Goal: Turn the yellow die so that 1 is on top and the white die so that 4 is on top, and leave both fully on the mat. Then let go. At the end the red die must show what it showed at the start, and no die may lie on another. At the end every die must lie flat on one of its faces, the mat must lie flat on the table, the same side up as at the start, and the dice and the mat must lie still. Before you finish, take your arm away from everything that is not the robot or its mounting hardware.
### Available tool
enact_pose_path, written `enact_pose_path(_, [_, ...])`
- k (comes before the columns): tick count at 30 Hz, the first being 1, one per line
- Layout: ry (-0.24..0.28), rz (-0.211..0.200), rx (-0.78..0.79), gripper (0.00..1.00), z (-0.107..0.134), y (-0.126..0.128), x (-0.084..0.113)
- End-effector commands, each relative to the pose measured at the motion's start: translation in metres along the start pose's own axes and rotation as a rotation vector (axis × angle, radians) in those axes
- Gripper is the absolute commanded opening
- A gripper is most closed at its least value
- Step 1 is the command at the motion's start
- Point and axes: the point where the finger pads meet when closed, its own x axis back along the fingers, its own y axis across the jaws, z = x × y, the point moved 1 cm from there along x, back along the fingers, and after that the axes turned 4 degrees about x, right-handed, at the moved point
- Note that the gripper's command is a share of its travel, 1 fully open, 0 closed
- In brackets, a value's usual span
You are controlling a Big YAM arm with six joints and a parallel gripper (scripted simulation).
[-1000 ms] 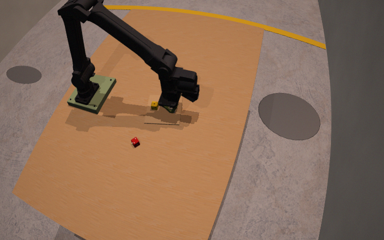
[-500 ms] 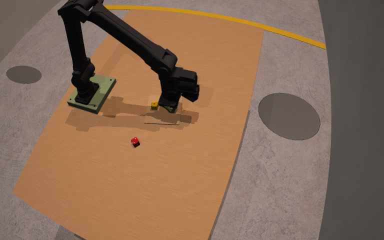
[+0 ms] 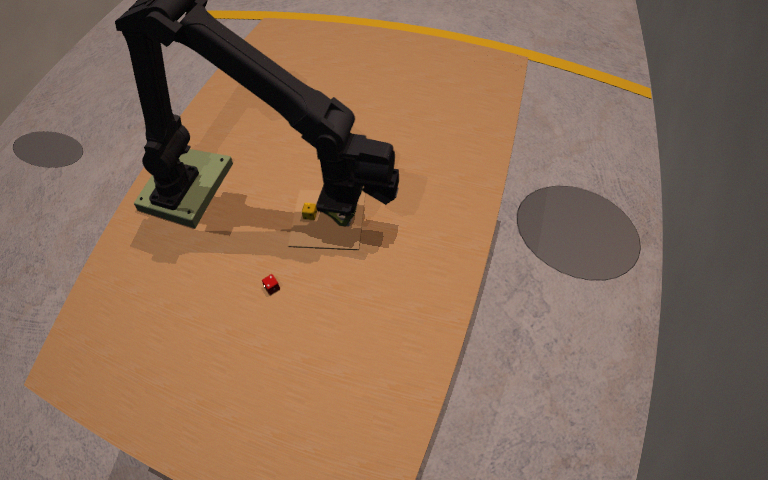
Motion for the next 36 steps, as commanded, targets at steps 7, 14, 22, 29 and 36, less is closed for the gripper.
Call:
enact_pose_path(7, [-0.027,0.003,0.003,0.24,-0.01,0.006,0.004])
enact_pose_path(14, [-0.027,0.003,0.003,0.27,-0.01,0.006,0.004])
enact_pose_path(22, [-0.027,0.003,0.003,0.39,-0.01,0.006,0.004])
enact_pose_path(29, [-0.027,0.003,0.003,0.39,-0.01,0.006,0.004])
enact_pose_path(36, [-0.053,0.005,0.004,0.39,-0.017,0.006,0.024])
